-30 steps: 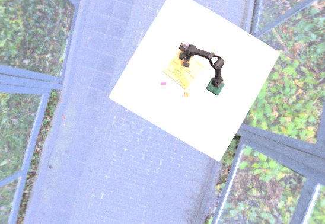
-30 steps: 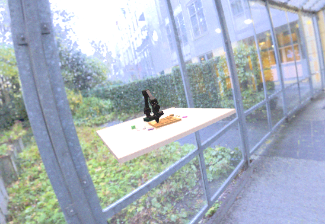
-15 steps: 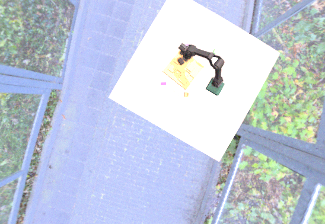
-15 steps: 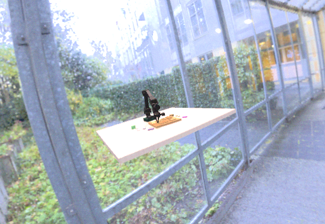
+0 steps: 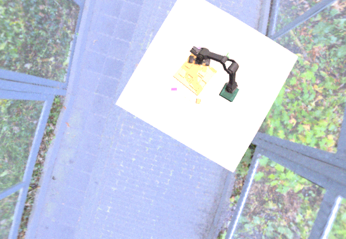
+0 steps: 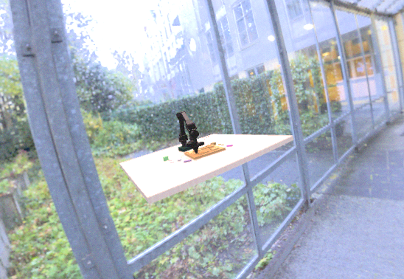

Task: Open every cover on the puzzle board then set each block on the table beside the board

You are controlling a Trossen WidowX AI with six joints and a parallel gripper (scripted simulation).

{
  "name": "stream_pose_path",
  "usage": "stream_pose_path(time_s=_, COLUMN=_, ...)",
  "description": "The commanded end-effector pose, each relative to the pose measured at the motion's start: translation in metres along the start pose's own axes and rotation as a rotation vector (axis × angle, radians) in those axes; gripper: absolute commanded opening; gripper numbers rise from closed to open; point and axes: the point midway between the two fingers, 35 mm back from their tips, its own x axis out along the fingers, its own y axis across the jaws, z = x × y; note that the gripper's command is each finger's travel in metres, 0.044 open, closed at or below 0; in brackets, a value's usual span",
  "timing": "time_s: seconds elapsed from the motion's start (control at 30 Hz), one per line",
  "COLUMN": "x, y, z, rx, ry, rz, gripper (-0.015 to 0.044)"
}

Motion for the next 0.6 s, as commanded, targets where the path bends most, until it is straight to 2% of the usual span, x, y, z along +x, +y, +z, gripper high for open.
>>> stream_pose_path(time_s=0.0, x=-0.0075, y=0.0001, z=0.0006, rx=0.848, ry=0.003, rz=0.007, gripper=0.0)
stream_pose_path(time_s=0.27, x=-0.0104, y=-0.0001, z=0.0008, rx=1.232, ry=0.005, rz=0.007, gripper=0.0)
stream_pose_path(time_s=0.57, x=-0.0104, y=-0.0001, z=0.0008, rx=1.242, ry=0.005, rz=0.007, gripper=0.0)
